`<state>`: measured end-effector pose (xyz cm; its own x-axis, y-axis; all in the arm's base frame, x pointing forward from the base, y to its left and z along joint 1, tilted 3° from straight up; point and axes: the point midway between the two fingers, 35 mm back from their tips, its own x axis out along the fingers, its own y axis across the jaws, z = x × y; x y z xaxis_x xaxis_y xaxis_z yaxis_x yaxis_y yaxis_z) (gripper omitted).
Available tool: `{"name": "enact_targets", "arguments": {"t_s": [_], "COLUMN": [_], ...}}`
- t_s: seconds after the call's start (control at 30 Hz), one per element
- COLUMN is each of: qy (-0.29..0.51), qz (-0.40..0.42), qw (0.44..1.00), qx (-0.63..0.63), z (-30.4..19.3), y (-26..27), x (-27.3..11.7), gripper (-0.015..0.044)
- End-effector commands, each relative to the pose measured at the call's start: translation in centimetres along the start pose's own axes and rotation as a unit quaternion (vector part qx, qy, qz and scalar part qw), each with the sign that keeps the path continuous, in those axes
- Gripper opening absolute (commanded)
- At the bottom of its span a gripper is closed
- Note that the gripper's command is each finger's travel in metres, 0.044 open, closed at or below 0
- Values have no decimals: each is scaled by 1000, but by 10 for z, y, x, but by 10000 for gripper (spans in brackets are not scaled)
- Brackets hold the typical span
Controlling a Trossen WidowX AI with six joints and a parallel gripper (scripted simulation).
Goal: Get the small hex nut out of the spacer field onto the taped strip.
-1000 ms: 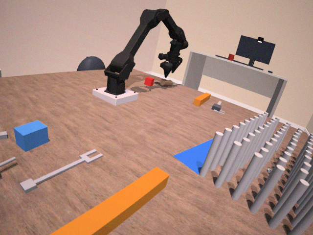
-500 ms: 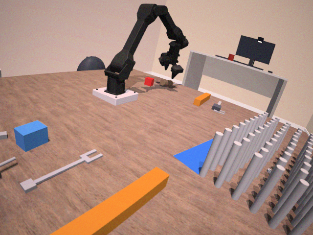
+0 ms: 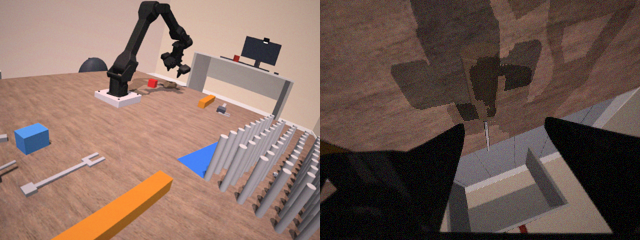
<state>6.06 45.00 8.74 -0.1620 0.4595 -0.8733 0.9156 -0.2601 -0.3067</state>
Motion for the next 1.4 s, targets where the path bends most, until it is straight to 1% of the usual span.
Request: {"name": "enact_targets", "arguments": {"t_s": [0.0, 0.33, 1.37], "qy": [2, 2, 2], "qz": [-2, -2, -2], "qw": [1000, 1000, 1000], "qx": [-5, -5, -5], "z": [-1, 0, 18], "y": [-1, -1, 13], "x": [-1, 0, 45], "gripper": [282, 280, 280]}}
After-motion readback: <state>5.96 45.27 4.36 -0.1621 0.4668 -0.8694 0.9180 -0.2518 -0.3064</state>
